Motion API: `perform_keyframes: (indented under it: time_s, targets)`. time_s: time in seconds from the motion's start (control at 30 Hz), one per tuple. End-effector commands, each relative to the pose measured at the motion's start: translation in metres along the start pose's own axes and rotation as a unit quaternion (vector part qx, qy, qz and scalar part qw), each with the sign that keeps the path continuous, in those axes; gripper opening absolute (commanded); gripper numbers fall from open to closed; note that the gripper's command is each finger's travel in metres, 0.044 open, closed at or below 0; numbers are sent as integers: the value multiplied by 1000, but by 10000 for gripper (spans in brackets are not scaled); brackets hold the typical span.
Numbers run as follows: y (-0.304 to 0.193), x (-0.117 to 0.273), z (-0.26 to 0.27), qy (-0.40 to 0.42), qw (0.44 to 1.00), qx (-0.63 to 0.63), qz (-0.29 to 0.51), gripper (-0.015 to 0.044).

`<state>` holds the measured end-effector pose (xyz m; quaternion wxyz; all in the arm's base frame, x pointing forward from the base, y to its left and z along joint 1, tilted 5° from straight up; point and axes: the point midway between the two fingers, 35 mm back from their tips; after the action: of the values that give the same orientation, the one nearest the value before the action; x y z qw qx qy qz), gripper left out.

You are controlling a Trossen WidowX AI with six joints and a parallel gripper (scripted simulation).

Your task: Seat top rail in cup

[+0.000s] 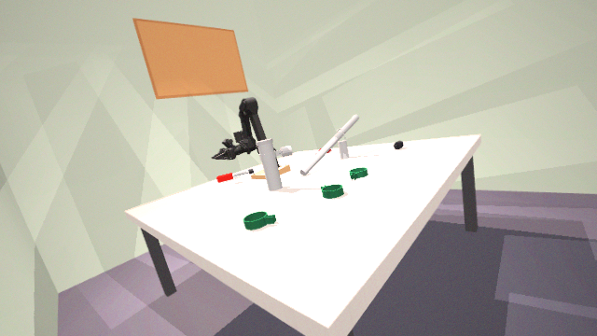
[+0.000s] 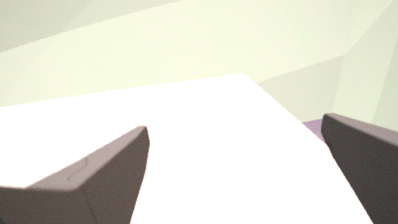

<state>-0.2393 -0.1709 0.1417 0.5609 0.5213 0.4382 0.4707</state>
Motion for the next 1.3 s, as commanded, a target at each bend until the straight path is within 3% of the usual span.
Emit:
perform_keyframes:
  time_s: [0.0,0.33,0.73,1.0,1.27]
  targets:
    - [0,-1,0,1,1000,-1,0,426]
    - [6,-76,48,99,993,-49,32,440]
    - [17,-156,183,245,959,-91,109,440]
    - [25,-162,299,336,921,-94,174,440]
    - [33,-123,412,419,873,-73,239,440]
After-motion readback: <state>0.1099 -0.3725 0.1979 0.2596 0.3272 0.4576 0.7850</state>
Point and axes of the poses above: the point midway between the two fingers, 35 mm back from their tips, its own x axis back along the fingers, its own z axis across the jaws, y = z × x, and after that the axes turned 6 degrees about -x, right-handed
